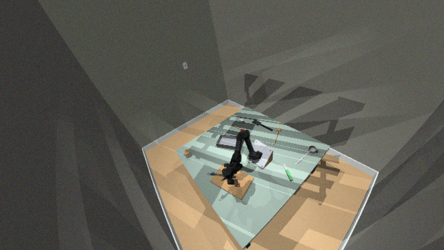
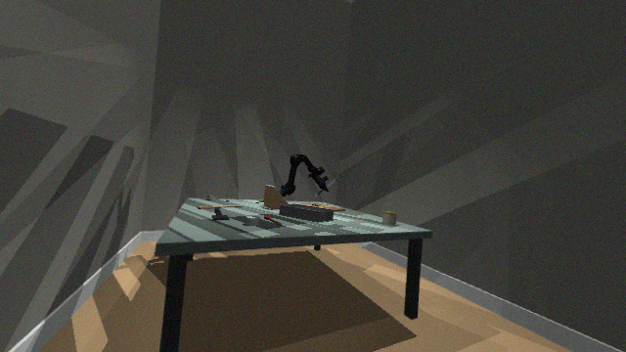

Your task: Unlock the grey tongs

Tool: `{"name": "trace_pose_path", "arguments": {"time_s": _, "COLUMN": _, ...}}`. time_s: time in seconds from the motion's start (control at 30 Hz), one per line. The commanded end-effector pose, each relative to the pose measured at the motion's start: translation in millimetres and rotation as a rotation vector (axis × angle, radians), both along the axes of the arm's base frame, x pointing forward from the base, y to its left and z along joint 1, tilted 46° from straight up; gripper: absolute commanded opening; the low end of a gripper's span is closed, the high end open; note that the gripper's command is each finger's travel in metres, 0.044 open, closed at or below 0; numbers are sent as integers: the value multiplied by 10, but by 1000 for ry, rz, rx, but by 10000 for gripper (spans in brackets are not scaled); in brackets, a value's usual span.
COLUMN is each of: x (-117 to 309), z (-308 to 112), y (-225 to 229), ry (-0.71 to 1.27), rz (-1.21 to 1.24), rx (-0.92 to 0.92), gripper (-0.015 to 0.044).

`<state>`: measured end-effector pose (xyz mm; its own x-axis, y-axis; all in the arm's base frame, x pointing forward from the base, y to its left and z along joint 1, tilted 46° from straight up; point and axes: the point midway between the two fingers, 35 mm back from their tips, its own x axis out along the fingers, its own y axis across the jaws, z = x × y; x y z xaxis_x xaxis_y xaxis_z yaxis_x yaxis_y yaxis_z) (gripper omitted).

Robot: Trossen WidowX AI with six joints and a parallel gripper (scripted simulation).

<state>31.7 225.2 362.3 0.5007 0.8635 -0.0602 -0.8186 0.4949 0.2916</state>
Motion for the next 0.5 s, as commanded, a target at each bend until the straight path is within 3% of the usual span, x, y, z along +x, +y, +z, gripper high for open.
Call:
{"name": "trace_pose_path", "arguments": {"time_s": 0.0, "x": 37, "z": 64, "y": 22, "ry": 12, "rz": 25, "rx": -30, "gripper": -150}}
{"name": "trace_pose_path", "arguments": {"time_s": 0.47, "x": 147, "z": 33, "y": 48, "ry": 89, "rz": 111, "rx": -223, "gripper": -150}}
